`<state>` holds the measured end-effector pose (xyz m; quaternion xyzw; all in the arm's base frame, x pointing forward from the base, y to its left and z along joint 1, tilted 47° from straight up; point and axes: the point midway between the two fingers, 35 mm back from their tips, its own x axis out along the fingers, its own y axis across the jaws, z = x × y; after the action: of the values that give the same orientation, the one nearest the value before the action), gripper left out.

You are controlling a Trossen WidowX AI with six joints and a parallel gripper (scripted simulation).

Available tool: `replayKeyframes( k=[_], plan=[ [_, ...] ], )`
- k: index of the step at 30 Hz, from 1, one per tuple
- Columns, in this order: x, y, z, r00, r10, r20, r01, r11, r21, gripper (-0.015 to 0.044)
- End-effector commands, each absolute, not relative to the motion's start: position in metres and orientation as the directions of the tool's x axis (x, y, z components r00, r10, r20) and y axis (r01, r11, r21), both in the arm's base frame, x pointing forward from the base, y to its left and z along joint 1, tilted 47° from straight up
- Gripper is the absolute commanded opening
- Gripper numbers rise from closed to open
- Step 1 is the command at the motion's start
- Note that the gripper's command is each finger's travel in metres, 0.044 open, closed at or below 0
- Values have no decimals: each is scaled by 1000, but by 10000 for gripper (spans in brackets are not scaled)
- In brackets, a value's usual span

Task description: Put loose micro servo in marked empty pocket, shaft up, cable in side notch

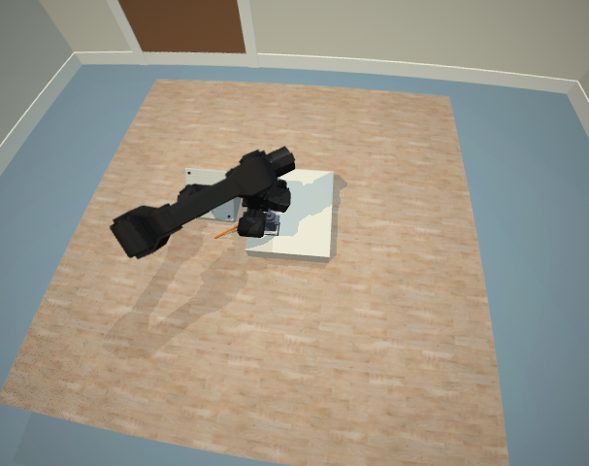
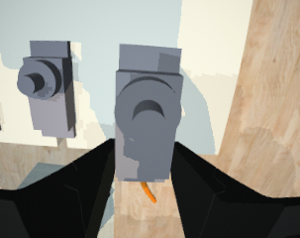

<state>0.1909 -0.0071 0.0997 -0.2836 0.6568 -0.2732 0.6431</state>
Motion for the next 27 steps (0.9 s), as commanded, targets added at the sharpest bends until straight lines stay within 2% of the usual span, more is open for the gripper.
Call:
replayKeyframes(
  k=[1,27],
  plan=[
    [192,-8,101,-3,-723,-691,-18,690,-723,0],
    [193,-19,91,-2,-724,-690,-17,690,-723,0]
  ],
)
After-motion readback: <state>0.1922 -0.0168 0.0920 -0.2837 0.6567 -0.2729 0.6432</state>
